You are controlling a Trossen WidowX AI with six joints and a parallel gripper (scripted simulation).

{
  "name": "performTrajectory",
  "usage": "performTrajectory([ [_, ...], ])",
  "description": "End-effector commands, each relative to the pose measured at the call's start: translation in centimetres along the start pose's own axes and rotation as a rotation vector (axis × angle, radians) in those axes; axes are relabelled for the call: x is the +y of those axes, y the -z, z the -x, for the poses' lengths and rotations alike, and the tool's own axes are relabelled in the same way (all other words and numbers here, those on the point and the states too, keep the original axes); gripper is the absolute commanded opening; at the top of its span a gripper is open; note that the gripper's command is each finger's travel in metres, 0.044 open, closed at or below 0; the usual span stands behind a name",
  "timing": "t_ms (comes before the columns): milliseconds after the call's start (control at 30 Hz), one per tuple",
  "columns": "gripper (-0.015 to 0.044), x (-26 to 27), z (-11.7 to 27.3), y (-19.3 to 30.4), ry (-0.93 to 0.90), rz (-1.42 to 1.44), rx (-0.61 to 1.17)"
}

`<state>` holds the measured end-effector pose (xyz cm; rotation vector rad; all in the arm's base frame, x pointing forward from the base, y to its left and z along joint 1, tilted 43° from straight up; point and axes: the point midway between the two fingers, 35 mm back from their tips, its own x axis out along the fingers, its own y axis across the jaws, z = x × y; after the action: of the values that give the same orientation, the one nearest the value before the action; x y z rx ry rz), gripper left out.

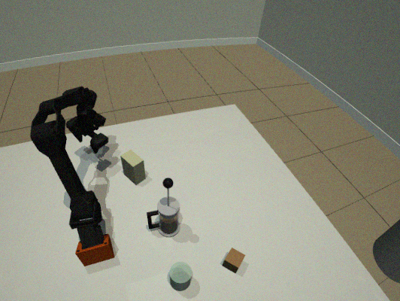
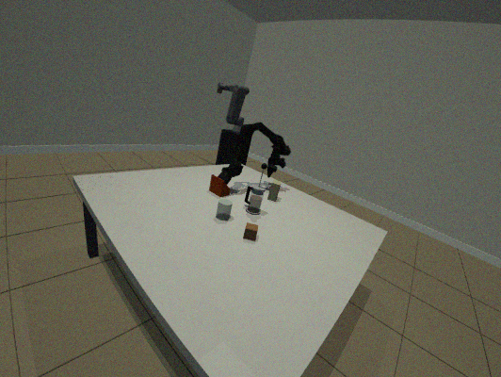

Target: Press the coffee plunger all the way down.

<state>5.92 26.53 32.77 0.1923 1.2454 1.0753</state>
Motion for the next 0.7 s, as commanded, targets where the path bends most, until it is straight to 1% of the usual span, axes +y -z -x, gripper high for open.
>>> performTrajectory([
  [0, 0.0440, -2.2, 0.3, -2.2, 0.036, -0.006, -0.051],
  [133, 0.0440, -3.3, 0.1, -3.8, 0.060, 0.032, -0.085],
  [400, 0.0440, -8.1, 1.2, -6.9, 0.153, 0.001, -0.172],
  [667, 0.0440, -10.0, 2.3, -7.9, 0.174, -0.029, -0.214],
])
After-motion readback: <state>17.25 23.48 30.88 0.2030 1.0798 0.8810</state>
